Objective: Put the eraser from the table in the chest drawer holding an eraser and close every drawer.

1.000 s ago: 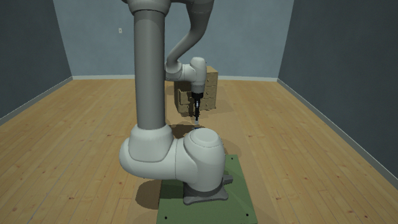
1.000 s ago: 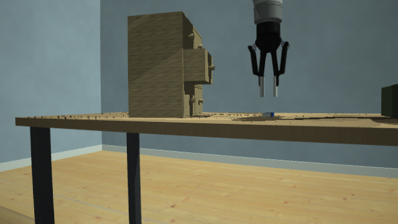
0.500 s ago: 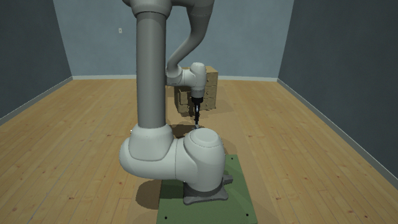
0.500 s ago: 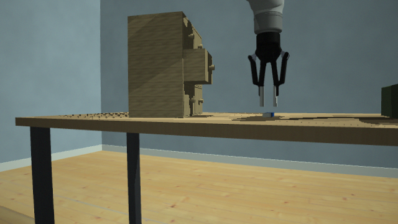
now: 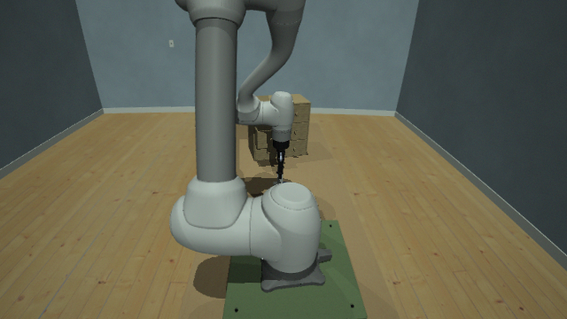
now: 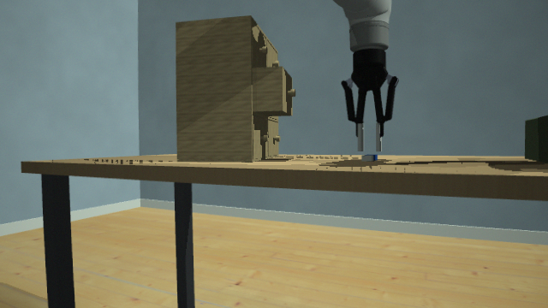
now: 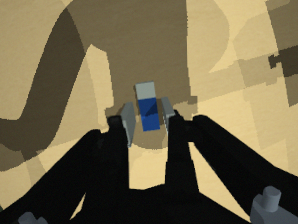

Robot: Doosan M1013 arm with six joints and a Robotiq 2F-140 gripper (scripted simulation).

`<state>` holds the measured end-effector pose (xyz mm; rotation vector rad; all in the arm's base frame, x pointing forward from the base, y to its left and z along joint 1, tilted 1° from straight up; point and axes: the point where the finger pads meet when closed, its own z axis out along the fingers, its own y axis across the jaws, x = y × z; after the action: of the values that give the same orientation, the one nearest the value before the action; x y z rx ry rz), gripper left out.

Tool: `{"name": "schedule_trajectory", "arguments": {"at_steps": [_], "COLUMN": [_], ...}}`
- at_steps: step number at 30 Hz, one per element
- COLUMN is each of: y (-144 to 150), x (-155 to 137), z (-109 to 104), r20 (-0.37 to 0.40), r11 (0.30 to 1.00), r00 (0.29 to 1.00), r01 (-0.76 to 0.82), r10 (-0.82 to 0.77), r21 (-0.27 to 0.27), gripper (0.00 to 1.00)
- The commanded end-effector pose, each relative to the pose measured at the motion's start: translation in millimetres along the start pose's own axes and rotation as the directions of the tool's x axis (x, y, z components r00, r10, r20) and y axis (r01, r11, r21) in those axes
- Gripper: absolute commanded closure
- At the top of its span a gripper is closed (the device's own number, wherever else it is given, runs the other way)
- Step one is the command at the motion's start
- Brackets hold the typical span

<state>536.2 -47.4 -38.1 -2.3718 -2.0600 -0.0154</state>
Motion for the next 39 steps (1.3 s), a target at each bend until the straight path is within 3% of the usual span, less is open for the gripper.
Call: {"name": "schedule_trajectory", "arguments": {"at_steps": [1,19,28,39], "y": [0,0,0,0], "x": [0,0,0,0], "z": [0,1,16,20], "r20": [0.0,0.0,0.0,0.0], "r11": [1.0,1.0,1.0,1.0], "r00": [1.0,1.0,1.0,1.0], "r01": [0.0,0.0,0.0,0.0], "r10": [0.0,0.0,0.0,0.0], "r21": [0.0,0.0,0.0,0.0], "gripper": [0.77,0.77,0.77,0.77]}}
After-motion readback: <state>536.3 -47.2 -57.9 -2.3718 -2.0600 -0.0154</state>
